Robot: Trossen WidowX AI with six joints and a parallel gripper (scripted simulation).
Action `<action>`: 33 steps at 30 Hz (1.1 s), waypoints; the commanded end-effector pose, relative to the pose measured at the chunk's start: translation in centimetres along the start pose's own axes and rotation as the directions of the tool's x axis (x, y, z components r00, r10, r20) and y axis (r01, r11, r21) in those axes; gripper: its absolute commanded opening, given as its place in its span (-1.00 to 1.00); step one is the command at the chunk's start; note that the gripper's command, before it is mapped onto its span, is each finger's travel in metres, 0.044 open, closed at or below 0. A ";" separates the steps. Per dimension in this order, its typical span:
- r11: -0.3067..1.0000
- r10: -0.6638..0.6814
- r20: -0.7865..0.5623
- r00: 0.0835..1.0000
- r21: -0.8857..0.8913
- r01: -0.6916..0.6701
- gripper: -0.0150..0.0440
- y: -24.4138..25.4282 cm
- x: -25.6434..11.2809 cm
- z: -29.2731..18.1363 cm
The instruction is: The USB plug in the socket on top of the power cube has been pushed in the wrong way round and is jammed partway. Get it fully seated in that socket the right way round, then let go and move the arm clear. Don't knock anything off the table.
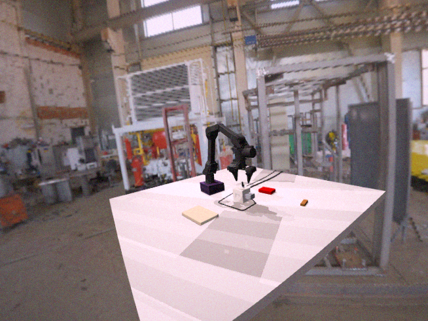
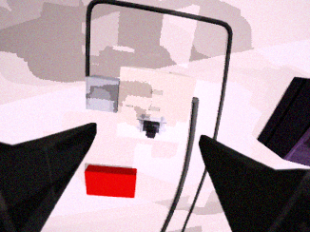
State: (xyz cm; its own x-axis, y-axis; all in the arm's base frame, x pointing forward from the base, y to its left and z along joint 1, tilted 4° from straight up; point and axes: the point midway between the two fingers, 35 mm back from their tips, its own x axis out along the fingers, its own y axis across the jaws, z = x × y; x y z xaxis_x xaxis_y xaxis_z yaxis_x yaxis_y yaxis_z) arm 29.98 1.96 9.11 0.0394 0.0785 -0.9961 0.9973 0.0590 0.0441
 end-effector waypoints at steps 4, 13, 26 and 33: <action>1.000 -0.004 0.004 1.000 0.003 0.004 1.00 -0.1 0.3 0.1; 1.000 -0.002 0.000 1.000 0.000 0.002 0.20 0.0 0.2 0.0; 1.000 -0.002 0.000 1.000 0.000 0.002 -0.49 0.0 0.2 0.0; 1.000 -0.002 0.000 1.000 0.000 0.002 -0.49 0.0 0.2 0.0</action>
State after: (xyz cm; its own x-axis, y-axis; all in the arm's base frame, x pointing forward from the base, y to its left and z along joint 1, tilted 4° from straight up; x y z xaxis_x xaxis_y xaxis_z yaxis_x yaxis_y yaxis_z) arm 29.92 1.97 8.90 0.0370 0.0784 -0.9962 0.9974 0.0589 0.0417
